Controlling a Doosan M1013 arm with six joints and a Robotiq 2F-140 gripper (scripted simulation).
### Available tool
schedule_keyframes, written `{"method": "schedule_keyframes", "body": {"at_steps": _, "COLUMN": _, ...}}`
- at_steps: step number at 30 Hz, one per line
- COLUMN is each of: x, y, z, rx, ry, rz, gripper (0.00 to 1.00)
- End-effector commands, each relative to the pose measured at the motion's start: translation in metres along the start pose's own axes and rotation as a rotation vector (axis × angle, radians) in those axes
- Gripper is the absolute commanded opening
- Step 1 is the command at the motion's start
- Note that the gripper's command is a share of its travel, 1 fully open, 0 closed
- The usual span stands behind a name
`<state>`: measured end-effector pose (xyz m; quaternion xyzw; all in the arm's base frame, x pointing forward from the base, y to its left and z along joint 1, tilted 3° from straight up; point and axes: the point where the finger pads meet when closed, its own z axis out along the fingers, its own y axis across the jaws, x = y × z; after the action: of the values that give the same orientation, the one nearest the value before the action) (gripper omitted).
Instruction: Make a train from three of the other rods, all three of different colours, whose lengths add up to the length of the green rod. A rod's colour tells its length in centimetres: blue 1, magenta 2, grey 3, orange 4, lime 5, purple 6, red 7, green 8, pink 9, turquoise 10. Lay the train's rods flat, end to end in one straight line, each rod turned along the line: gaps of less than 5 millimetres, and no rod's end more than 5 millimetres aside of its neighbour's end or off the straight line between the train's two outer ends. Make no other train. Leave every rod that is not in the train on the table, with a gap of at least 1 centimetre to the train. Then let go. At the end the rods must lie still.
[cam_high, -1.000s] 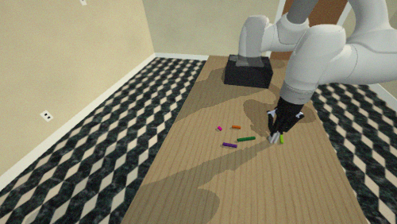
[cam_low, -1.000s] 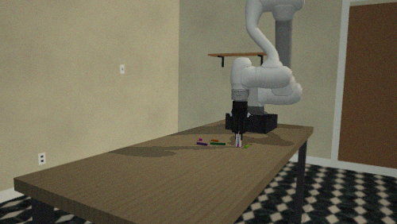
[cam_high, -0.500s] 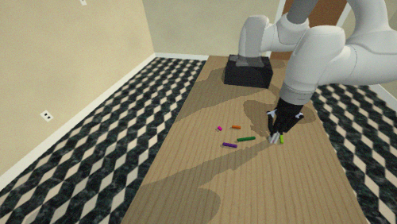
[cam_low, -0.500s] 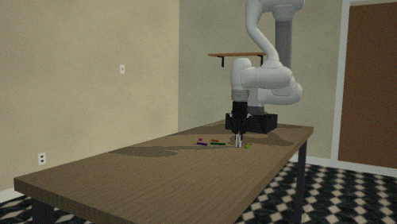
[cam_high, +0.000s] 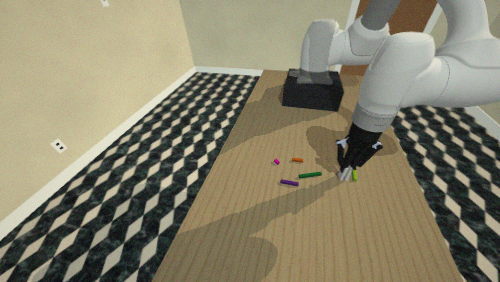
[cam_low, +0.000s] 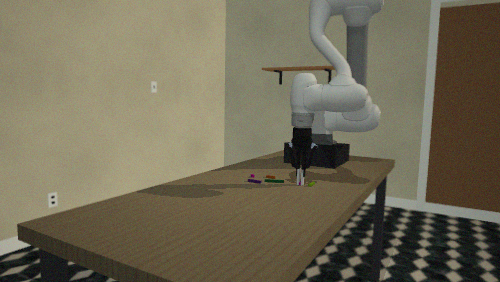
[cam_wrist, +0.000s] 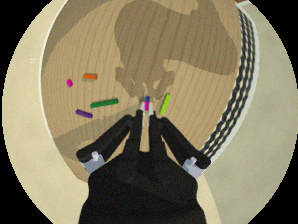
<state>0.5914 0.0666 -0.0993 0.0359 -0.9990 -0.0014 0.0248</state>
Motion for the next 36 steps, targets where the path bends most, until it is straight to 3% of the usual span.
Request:
{"method": "schedule_keyframes", "body": {"at_steps": 1, "x": 0.0000, "y": 0.0001, "z": -0.0001, "rx": 0.000, "ry": 0.000, "rz": 0.000, "gripper": 0.03}}
{"method": "schedule_keyframes", "body": {"at_steps": 11, "x": 0.0000, "y": 0.0001, "z": -0.0001, "rx": 0.000, "ry": 0.000, "rz": 0.000, "gripper": 0.03}}
{"method": "schedule_keyframes", "body": {"at_steps": 26, "x": 0.0000, "y": 0.0001, "z": -0.0001, "rx": 0.000, "ry": 0.000, "rz": 0.000, "gripper": 0.15}}
{"method": "schedule_keyframes", "body": {"at_steps": 36, "x": 0.0000, "y": 0.0001, "z": -0.0001, "rx": 0.000, "ry": 0.000, "rz": 0.000, "gripper": 0.15}}
